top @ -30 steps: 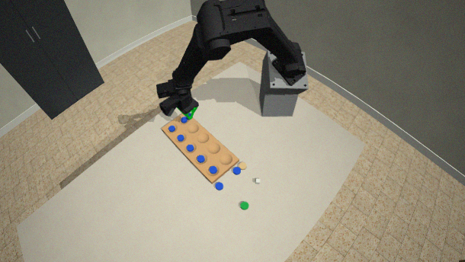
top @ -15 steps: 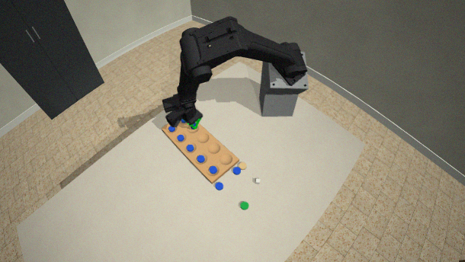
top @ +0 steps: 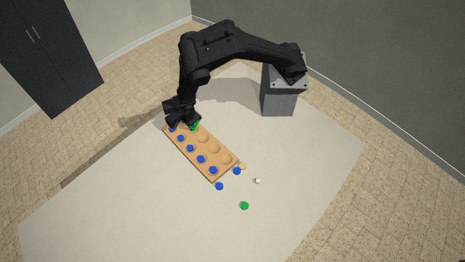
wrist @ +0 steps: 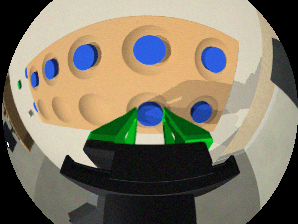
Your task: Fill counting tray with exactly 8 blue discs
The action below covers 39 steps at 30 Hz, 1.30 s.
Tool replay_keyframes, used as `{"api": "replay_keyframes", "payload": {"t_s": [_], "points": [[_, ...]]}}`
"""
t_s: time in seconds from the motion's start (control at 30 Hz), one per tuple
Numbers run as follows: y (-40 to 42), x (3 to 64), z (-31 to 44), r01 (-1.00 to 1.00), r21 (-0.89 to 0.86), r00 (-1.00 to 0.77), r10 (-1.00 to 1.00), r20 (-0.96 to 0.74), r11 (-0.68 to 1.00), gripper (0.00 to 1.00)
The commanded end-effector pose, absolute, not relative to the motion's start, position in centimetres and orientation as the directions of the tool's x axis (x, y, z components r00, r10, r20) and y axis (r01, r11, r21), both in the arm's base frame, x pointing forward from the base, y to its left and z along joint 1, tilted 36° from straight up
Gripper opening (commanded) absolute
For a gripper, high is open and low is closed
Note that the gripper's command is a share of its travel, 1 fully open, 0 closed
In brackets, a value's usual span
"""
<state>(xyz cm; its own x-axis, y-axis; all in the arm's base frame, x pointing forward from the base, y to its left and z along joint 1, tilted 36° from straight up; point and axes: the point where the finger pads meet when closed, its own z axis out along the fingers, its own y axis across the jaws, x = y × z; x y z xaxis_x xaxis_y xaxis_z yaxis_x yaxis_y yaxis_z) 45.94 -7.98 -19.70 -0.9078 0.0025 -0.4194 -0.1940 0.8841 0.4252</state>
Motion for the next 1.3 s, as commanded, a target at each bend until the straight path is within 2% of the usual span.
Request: {"api": "replay_keyframes", "payload": {"t_s": [0.0,0.93,0.97,1.27], "points": [[-7.26,46.43,-20.37,-0.199,0.427,-0.909,-0.004,-0.417,0.882,0.00],[-6.97,46.55,-20.84,-0.202,0.426,-0.908,-0.006,-0.418,0.882,0.00],[-6.97,46.55,-20.84,-0.202,0.426,-0.908,-0.006,-0.418,0.882,0.37],[-6.97,46.55,-20.84,-0.202,0.426,-0.908,-0.006,-0.418,0.882,0.37]]}}
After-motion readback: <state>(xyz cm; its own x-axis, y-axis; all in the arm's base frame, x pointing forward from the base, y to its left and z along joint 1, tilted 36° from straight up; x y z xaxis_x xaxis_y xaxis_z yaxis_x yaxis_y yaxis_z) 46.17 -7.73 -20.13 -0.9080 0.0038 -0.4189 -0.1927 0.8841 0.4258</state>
